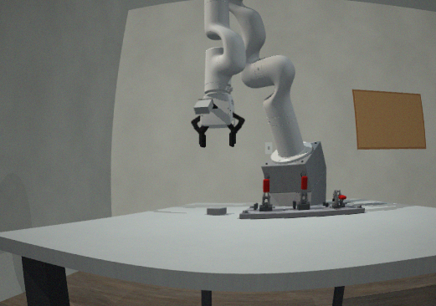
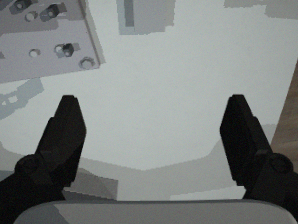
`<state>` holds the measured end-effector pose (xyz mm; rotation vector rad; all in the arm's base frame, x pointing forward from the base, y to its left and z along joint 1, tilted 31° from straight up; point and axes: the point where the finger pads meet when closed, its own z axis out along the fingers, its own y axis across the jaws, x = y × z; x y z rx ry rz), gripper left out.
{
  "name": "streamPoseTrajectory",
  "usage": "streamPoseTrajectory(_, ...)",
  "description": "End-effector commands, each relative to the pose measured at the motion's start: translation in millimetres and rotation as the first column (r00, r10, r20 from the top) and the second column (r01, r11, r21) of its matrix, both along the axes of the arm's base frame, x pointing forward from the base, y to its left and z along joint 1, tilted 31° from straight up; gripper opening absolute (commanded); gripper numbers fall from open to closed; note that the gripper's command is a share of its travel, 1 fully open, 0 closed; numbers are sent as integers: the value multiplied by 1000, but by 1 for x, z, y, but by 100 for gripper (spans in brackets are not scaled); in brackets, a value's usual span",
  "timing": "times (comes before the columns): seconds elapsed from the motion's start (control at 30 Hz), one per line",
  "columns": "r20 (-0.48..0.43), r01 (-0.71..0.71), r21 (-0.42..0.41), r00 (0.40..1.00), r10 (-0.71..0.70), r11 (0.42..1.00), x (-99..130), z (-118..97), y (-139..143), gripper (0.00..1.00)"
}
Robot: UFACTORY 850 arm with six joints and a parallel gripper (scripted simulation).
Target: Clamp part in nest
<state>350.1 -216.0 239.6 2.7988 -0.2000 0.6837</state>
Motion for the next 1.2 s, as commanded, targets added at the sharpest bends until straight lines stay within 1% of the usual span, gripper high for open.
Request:
streamPoseTrajectory(0.0, 11, -8, 9, 1000, 8, 1000, 0, 0, 0, 100)
streamPoseTrajectory(0.43, 11, -8, 9, 1000, 8, 1000, 1, -1, -1, 100)
streamPoseTrajectory(0.7, 11, -8, 9, 1000, 8, 1000, 5, -9, -3, 100)
streamPoseTrajectory(0.8, 11, -8, 9, 1000, 8, 1000, 10, -18, -6, 100)
streamPoseTrajectory(0.87, 11, -8, 9, 1000, 8, 1000, 10, -18, -6, 100)
streamPoseTrajectory(1.17, 11, -8, 9, 1000, 8, 1000, 32, -60, -19, 100)
